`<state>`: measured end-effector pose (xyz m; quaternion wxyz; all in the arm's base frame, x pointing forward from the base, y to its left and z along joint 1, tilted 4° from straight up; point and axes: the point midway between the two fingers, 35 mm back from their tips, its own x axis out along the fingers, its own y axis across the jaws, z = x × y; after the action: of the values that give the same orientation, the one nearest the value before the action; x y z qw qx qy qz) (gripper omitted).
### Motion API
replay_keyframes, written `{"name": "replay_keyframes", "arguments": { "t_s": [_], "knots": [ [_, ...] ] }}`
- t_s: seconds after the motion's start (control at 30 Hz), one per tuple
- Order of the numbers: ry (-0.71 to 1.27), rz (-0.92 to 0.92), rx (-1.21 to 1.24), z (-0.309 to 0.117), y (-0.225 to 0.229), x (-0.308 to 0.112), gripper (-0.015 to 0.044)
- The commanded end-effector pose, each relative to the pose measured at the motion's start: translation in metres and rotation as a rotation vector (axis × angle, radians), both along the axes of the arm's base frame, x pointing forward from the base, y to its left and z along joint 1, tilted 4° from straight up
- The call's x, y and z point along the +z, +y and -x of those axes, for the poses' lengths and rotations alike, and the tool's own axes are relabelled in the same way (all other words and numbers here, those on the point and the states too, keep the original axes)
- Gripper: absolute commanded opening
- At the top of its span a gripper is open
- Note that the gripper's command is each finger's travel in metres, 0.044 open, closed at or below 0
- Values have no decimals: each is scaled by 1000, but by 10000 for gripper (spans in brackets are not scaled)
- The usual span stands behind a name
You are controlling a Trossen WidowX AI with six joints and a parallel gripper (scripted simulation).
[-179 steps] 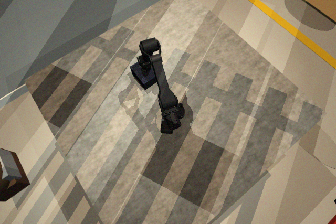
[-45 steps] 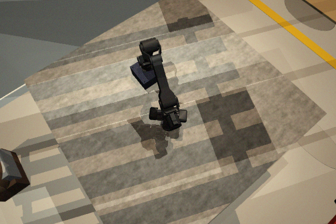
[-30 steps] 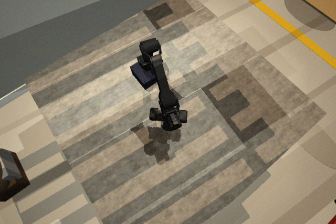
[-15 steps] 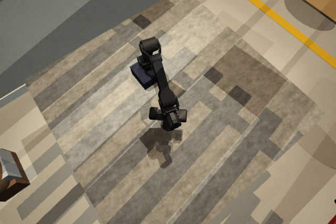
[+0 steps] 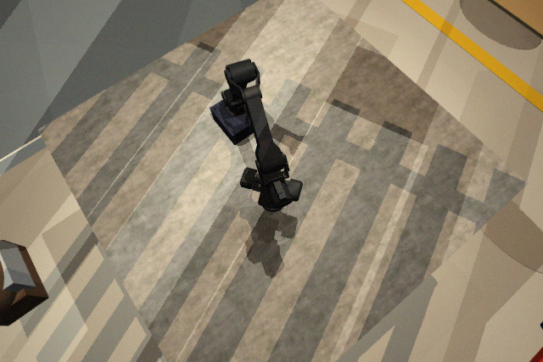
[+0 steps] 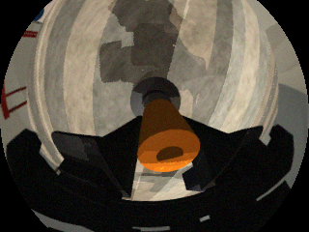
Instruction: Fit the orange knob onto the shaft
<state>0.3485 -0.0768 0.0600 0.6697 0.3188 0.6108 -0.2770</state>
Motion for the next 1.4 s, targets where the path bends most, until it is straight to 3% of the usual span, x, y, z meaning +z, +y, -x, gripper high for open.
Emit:
{"name": "replay_keyframes", "arguments": {
  "t_s": [0.0, 1.23, 1.37],
  "knots": [
    [-4, -3, -26, -2, 0, 0, 0],
    [-4, -3, -26, -6, -1, 4, 0],
    [-2, -12, -111, -5, -1, 3, 0]
  ]
}}
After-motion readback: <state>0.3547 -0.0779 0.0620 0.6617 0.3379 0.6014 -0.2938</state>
